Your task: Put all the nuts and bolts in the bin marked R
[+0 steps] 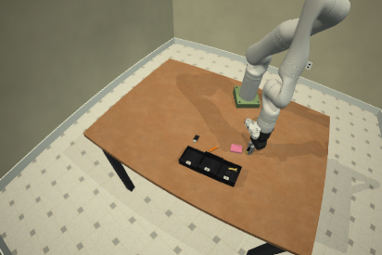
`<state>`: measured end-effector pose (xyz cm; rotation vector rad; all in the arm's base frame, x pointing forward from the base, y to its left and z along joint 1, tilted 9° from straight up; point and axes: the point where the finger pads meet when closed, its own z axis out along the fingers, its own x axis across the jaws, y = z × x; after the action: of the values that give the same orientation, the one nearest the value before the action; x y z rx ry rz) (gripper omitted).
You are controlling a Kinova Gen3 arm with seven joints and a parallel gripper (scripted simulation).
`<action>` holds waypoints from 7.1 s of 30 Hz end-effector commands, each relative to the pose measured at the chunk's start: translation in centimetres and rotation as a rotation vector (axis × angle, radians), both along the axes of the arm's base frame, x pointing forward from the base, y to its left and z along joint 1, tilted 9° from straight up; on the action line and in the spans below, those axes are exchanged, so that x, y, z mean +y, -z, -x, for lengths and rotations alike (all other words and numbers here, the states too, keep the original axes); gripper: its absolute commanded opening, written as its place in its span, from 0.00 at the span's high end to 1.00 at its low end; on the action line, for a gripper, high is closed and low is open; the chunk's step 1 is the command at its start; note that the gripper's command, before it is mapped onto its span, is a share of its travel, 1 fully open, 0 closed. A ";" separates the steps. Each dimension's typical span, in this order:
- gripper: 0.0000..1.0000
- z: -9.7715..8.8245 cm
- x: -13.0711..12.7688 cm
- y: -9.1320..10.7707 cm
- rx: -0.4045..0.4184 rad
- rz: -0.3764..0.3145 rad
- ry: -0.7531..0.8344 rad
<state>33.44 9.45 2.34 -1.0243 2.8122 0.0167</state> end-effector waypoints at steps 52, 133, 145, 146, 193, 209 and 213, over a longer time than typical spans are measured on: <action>0.38 0.7 -0.3 -5.9 -0.002 0.000 0.000; 0.41 0.5 -1.2 -0.9 0.001 -0.009 0.059; 0.41 0.5 -0.9 -0.7 0.001 -0.009 0.059; 0.41 0.5 -0.9 -0.6 0.001 -0.009 0.059; 1.00 0.3 -0.9 0.2 0.001 -0.009 0.059; 1.00 0.5 -0.9 -1.1 0.001 -0.009 0.059; 1.00 0.6 -1.0 -1.8 0.001 -0.009 0.059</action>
<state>32.67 7.87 3.33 -0.9242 2.8525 0.0197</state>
